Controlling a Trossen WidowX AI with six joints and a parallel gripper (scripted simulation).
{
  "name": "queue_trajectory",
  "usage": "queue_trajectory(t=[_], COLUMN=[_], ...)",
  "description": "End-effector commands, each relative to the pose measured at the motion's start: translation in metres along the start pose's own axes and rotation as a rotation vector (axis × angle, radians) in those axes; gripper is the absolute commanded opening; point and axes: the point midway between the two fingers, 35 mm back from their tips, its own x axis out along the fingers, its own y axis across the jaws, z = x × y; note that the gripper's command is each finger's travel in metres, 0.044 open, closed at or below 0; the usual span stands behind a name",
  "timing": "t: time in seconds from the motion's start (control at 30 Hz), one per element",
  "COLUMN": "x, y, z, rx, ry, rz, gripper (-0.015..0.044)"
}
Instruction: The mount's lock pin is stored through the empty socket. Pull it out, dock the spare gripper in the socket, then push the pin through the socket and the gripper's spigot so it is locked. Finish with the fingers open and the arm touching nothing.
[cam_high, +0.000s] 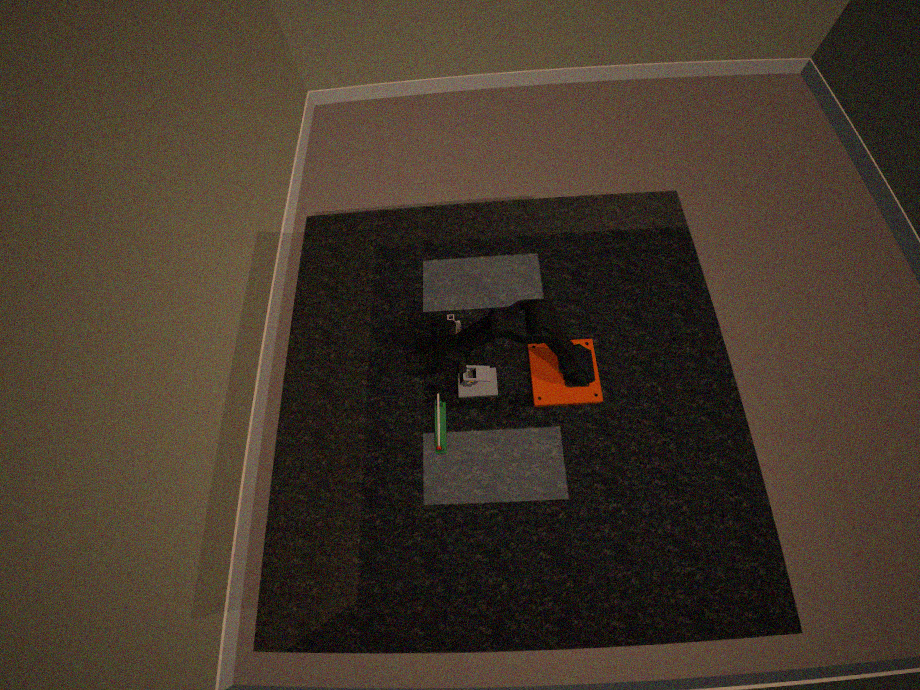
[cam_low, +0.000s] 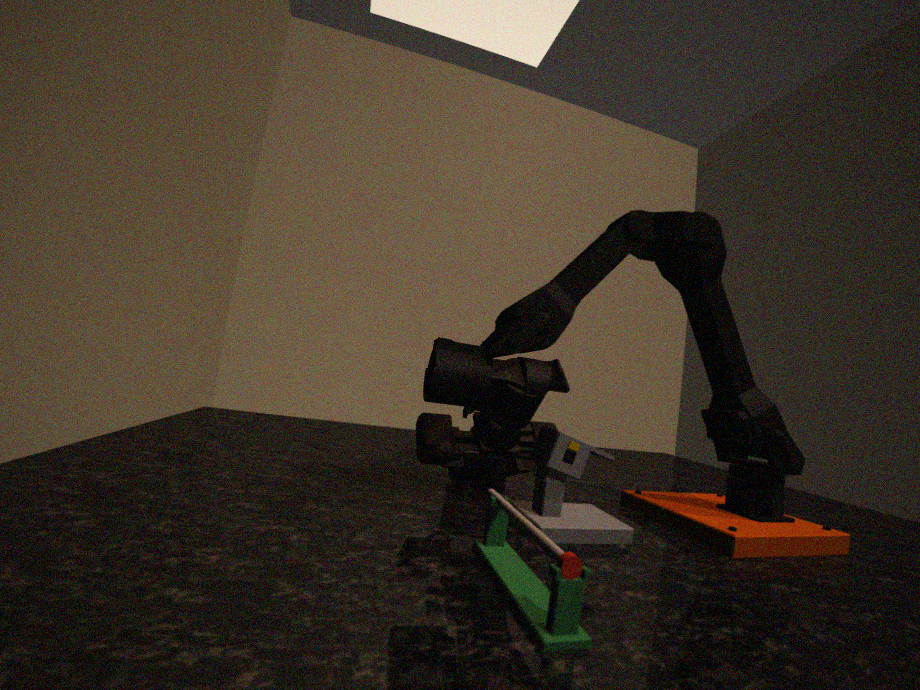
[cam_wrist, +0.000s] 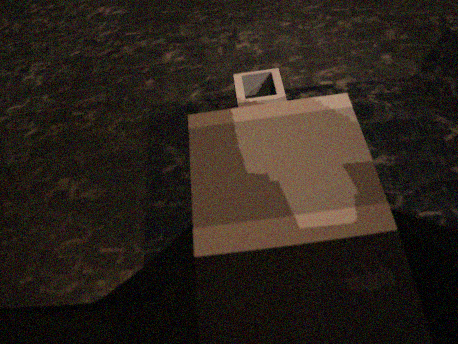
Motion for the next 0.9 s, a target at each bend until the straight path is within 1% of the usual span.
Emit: queue_trajectory(t=[0.0,0.47,0.87], x=[-0.018,-0.076,-0.075], y=[0.007,0.000,0.000], z=[0.020,0.077,0.074], rx=[0.017,0.017,0.011], ry=[-0.008,-0.008,0.000], rz=[0.017,0.017,0.016], gripper=[0.0000,0.0000,0.0000])
